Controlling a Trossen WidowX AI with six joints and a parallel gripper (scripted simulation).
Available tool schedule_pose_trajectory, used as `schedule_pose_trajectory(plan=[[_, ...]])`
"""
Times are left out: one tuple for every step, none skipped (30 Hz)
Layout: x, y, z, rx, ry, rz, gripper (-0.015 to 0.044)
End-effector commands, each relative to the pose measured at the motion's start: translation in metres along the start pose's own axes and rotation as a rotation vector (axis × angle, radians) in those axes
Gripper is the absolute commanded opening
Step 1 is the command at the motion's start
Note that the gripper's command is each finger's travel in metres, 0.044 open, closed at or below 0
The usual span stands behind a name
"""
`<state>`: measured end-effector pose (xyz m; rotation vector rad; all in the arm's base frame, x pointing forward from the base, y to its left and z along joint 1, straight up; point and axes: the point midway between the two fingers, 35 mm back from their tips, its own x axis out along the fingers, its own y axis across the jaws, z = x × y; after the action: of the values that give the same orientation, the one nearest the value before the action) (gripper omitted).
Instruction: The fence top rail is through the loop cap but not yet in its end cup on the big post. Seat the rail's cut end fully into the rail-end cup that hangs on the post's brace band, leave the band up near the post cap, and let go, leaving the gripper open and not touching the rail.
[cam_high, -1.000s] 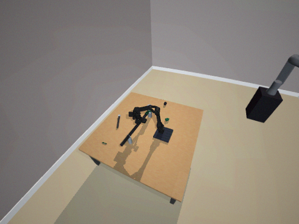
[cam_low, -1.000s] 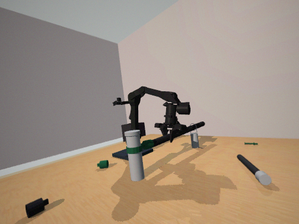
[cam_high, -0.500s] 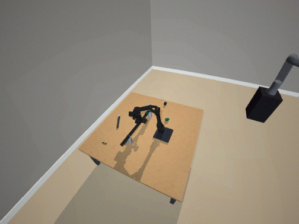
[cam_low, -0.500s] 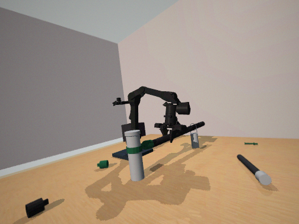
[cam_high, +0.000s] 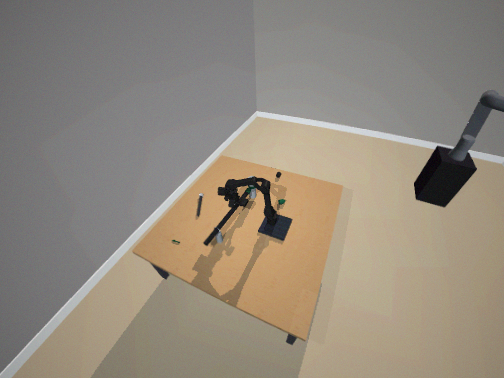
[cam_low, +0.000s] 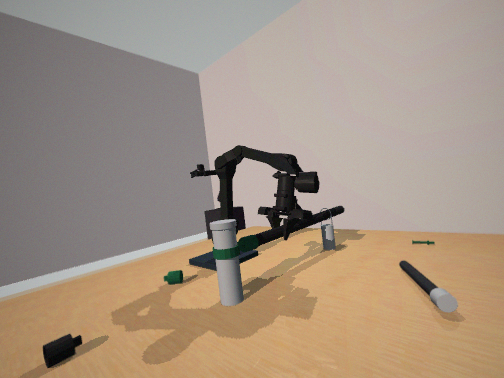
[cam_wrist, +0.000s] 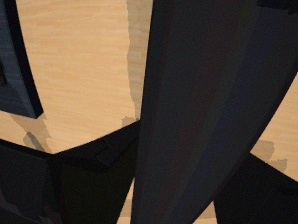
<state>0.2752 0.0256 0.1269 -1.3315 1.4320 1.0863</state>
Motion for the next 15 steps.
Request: schedule_pose_trajectory(plan=[[-0.0053, -0.0007, -0.0069, 0.003, 0.006, -0.016, 0.0000], [-0.0052, -0.0008, -0.0074, 0.003, 0.006, -0.016, 0.0000], [-0.0051, -0.0008, -0.0080, 0.003, 0.006, -0.016, 0.0000], [-0.0050, -0.0009, -0.0085, 0.003, 0.006, -0.016, 0.0000], [-0.0049, -0.0010, -0.0091, 0.003, 0.006, -0.016, 0.0000], [-0.0049, -0.0011, -0.0096, 0.003, 0.007, -0.016, 0.0000], [-0.0048, -0.0011, -0.0102, 0.003, 0.007, -0.016, 0.0000], [-0.0047, -0.0012, -0.0107, 0.003, 0.007, -0.016, 0.0000], [-0.0046, -0.0014, -0.0113, 0.003, 0.007, -0.016, 0.0000], [-0.0045, -0.0015, -0.0118, 0.003, 0.007, -0.016, 0.0000], [-0.0043, -0.0017, -0.0123, 0.003, 0.007, -0.016, 0.0000], [-0.0042, -0.0018, -0.0129, 0.003, 0.007, -0.016, 0.0000], [-0.0041, -0.0019, -0.0134, 0.003, 0.007, -0.016, 0.0000], [-0.0040, -0.0021, -0.0139, 0.003, 0.007, -0.016, 0.0000], [-0.0039, -0.0022, -0.0145, 0.003, 0.007, -0.016, 0.0000]])
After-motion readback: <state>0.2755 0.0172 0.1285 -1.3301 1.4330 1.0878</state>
